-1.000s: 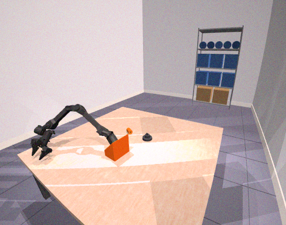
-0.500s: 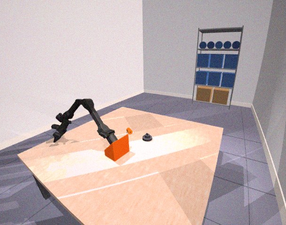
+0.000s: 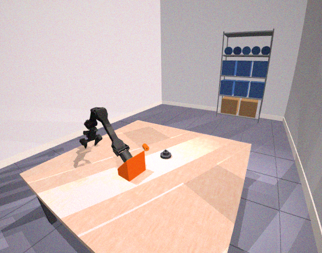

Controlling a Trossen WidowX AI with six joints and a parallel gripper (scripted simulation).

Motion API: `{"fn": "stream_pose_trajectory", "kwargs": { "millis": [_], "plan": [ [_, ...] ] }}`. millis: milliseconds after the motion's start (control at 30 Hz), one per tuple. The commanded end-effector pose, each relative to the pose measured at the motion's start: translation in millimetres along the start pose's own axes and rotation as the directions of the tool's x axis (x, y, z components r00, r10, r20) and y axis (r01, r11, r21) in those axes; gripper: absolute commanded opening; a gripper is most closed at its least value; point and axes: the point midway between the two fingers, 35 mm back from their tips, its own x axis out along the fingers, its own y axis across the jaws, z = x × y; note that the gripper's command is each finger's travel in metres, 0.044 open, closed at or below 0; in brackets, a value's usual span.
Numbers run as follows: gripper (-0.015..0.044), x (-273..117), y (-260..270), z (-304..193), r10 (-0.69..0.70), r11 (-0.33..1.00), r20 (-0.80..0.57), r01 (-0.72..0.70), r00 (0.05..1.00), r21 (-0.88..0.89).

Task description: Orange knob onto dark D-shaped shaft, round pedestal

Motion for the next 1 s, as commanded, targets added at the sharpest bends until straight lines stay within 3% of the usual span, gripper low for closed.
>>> {"fn": "stream_pose_trajectory", "kwargs": {
  "millis": [0, 133, 267, 467, 600, 733, 833, 967],
  "plan": [
    [0.044, -14, -63, -16, -0.124, 0.947, -0.054, 0.134, 0.991, 0.292],
    [0.044, -29, -122, -43, -0.232, 0.79, -0.144, 0.272, 0.962, 0.55],
    [0.044, -52, -185, -86, -0.327, 0.492, -0.275, 0.411, 0.904, 0.768],
    [0.044, -97, -242, -162, -0.316, -0.156, -0.487, 0.462, 0.814, 0.873],
    [0.044, -140, -264, -220, -0.233, -0.658, -0.61, 0.339, 0.757, 0.672],
    [0.044, -179, -270, -263, -0.136, -0.932, -0.669, 0.135, 0.731, 0.337],
    [0.044, -207, -267, -291, -0.055, -0.998, -0.684, -0.05, 0.727, 0.028],
    [0.044, -241, -259, -320, 0.041, -0.895, -0.667, -0.27, 0.744, -0.356]
  ]
}}
